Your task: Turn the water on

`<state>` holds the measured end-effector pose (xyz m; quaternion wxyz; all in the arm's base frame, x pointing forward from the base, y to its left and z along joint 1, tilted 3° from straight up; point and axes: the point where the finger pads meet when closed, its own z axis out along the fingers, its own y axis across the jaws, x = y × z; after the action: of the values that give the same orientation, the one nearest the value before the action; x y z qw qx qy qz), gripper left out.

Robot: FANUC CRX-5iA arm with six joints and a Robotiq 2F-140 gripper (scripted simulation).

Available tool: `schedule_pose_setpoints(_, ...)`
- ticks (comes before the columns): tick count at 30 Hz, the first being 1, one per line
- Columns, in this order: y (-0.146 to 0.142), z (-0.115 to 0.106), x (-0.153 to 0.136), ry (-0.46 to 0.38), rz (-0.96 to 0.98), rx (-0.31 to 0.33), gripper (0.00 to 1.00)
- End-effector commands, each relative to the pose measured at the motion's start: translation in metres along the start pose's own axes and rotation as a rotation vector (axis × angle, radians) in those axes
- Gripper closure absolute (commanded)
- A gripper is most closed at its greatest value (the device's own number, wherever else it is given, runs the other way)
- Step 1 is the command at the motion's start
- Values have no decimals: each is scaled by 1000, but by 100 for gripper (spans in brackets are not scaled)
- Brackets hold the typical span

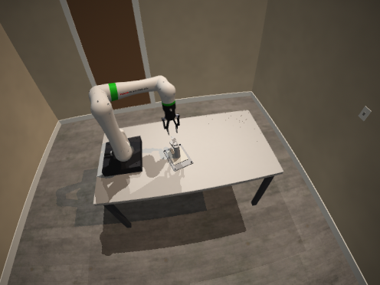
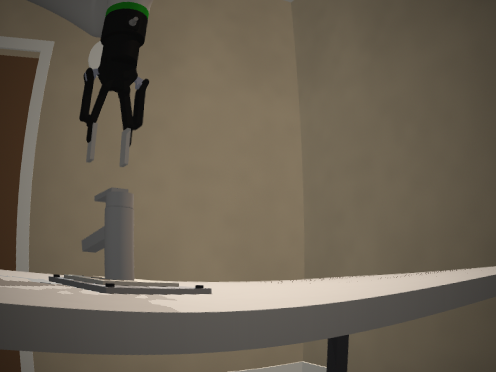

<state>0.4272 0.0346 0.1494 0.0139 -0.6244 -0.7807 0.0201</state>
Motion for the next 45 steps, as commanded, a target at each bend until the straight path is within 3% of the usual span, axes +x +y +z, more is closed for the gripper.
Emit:
schedule_pose_setpoints(1, 0, 4, 0, 0, 0, 0, 60)
schedule_pose_setpoints(26, 1, 38, 1, 0, 0, 0, 60)
schedule_pose_setpoints(45, 1, 43, 1, 0, 0, 0, 60)
